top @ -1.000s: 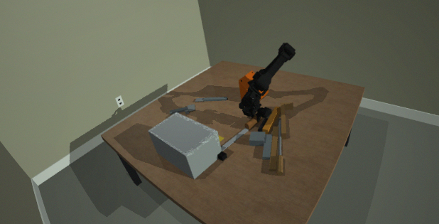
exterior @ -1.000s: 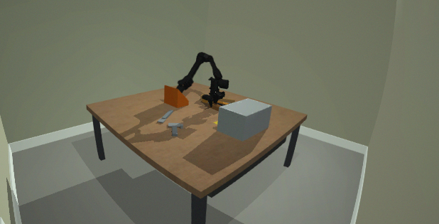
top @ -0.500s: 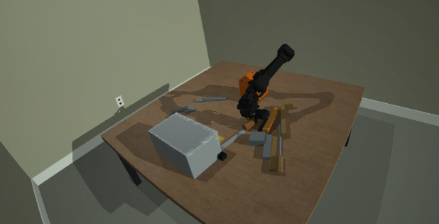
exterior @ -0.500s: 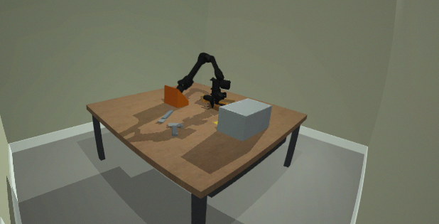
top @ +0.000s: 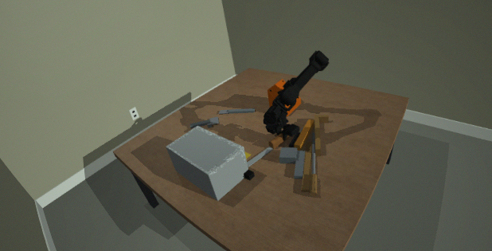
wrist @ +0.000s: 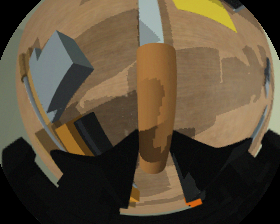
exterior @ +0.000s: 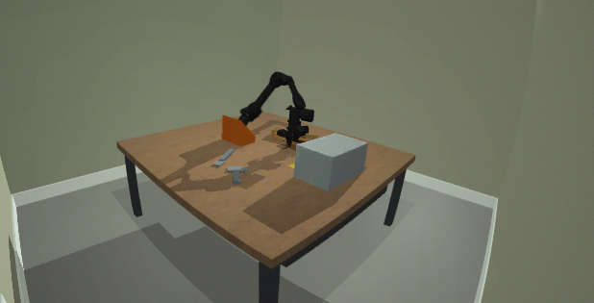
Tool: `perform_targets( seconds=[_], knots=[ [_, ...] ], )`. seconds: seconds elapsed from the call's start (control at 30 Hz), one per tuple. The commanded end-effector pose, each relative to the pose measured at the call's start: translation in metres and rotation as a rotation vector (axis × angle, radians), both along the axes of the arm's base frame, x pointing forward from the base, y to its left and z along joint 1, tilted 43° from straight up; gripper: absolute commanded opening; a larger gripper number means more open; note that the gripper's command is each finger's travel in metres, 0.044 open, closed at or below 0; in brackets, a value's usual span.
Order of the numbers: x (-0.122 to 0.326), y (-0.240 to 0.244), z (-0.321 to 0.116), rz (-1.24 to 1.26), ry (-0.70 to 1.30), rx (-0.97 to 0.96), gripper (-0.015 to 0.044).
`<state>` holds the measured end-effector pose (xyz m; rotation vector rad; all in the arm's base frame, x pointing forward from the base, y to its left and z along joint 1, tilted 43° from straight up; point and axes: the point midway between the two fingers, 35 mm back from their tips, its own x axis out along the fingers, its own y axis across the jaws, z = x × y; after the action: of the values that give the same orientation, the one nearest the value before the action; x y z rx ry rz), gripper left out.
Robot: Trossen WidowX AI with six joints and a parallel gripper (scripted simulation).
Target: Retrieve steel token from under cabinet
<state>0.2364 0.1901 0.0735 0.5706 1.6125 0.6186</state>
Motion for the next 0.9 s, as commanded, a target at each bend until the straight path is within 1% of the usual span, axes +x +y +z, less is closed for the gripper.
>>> perform_targets(
  seconds=[0.0,0.87],
  knots=[
    [0.006,0.001,0.000,-0.001,-0.002,0.001,0.0000],
    [0.037,0.002,-0.003,-0.006,0.001,0.000,0.0000]
  ],
)
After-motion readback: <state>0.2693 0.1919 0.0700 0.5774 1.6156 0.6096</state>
